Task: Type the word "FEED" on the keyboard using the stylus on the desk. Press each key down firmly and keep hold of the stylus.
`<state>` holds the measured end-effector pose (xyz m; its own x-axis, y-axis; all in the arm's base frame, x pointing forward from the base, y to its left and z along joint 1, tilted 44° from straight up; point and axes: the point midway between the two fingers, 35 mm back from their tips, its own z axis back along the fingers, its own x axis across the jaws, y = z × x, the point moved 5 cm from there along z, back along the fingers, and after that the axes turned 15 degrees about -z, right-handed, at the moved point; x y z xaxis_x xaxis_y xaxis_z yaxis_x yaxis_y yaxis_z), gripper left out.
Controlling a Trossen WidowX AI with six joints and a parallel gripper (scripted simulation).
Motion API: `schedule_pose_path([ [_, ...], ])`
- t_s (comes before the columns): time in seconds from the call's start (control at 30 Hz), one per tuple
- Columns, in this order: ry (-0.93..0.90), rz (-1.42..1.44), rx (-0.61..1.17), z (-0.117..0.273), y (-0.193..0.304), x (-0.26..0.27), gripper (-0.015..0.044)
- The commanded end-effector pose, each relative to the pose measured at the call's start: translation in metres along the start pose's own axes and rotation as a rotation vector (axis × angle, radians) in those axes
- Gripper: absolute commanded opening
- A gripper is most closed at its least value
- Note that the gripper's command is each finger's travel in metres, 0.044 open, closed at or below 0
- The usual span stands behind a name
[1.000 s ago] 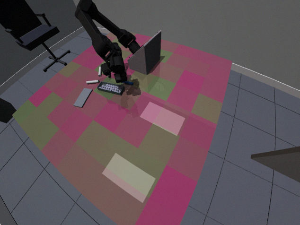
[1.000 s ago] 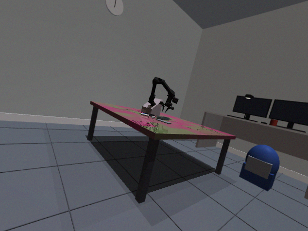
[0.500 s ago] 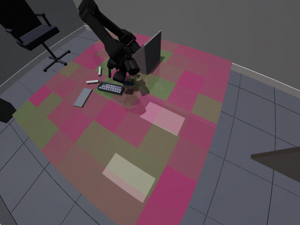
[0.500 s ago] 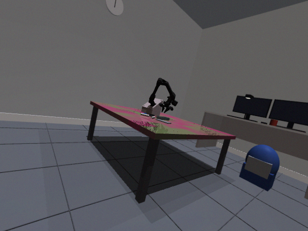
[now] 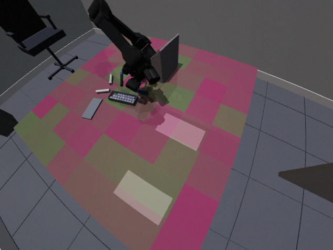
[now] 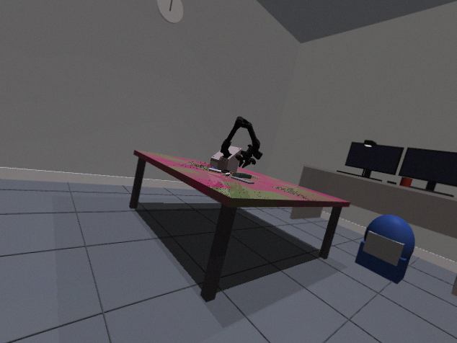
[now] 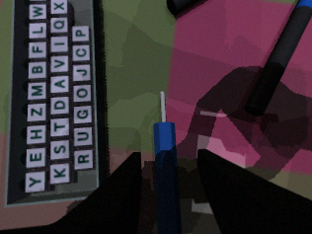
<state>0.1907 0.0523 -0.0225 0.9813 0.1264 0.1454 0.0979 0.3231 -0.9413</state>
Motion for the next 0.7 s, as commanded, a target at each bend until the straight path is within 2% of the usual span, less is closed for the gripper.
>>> schedule_pose_path([
  [0.0,-0.001,0.002,-0.008,-0.004,0.002,-0.002,0.0150],
  [0.67,-0.002,0.002,-0.009,-0.014,0.007,-0.006,0.0150],
])
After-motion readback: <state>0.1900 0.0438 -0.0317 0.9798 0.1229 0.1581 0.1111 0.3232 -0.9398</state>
